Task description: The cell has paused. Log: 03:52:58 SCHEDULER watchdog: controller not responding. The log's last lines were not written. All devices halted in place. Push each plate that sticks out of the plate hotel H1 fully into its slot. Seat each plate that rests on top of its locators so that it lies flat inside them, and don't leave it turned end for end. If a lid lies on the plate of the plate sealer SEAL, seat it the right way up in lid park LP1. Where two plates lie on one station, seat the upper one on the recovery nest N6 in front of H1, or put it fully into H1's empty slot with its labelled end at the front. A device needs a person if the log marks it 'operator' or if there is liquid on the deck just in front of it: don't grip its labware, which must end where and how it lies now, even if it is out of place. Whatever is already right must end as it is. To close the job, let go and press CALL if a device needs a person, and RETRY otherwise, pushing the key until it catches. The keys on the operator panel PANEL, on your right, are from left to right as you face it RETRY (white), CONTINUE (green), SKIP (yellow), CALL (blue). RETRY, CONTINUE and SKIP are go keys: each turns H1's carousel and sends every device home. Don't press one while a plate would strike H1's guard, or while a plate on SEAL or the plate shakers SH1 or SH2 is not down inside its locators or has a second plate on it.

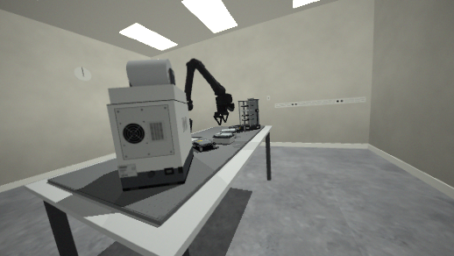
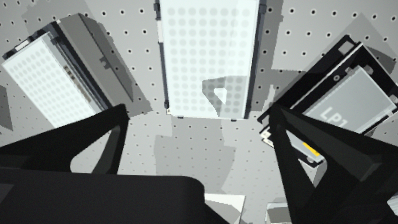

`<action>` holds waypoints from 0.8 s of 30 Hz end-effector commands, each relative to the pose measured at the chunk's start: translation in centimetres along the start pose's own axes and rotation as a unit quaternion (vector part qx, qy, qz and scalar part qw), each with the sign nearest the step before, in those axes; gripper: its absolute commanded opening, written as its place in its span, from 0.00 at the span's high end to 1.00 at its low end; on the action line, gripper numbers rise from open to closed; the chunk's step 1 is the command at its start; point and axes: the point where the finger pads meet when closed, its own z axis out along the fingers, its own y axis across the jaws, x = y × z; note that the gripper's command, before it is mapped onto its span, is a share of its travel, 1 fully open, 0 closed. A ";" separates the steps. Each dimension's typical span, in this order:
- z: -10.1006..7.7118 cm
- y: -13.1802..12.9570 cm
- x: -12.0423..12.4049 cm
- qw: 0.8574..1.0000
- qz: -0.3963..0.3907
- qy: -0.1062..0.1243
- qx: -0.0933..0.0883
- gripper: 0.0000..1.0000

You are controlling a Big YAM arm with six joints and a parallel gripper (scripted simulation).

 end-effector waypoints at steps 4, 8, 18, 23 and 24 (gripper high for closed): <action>-3.4 -0.3 -2.2 1.000 -0.010 -0.026 0.005 0.00; -4.6 -0.3 -2.2 1.000 -0.009 -0.027 0.005 0.00; -7.4 0.0 -2.2 1.000 -0.009 -0.028 0.006 0.00; -8.2 0.1 -2.1 1.000 -0.009 -0.028 0.006 0.00; -8.5 0.1 -2.1 1.000 -0.009 -0.028 0.006 0.00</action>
